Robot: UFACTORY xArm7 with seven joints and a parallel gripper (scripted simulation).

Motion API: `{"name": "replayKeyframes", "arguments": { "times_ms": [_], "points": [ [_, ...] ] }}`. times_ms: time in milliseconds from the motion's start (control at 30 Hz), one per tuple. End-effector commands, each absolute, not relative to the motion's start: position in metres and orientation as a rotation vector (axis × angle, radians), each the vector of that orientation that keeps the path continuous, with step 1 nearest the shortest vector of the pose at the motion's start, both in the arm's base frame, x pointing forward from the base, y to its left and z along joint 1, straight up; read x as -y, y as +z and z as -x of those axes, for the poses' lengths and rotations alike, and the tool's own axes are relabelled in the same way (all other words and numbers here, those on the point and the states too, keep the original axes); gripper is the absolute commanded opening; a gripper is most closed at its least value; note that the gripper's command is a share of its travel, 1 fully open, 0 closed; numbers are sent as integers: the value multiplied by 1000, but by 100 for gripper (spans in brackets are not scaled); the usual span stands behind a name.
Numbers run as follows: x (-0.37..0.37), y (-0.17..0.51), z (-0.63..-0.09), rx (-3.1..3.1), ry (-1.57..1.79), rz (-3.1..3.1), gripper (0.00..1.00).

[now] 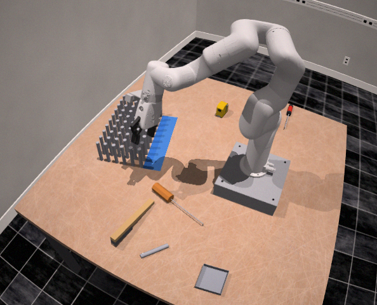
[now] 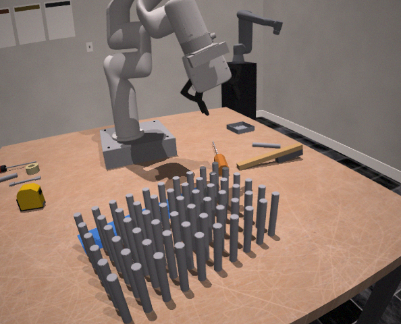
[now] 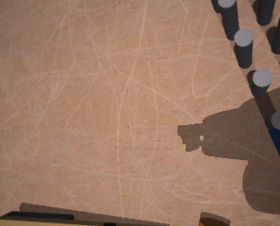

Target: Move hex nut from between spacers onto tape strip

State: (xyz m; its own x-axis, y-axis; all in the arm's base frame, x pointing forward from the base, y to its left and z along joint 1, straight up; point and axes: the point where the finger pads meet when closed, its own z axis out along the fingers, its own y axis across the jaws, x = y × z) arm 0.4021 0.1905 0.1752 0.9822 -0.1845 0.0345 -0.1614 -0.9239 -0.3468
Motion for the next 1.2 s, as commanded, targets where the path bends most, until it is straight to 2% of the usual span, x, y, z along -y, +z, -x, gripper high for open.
{"name": "replayKeyframes", "arguments": {
  "times_ms": [0, 467, 533, 1167],
  "points": [
    [-206, 161, -388, -288, -63, 2829, 100],
    [-206, 161, -388, -288, -63, 2829, 100],
    [-221, 139, -367, -348, -30, 2898, 100],
    [-226, 129, -357, -376, -19, 2929, 100]
  ]
}}
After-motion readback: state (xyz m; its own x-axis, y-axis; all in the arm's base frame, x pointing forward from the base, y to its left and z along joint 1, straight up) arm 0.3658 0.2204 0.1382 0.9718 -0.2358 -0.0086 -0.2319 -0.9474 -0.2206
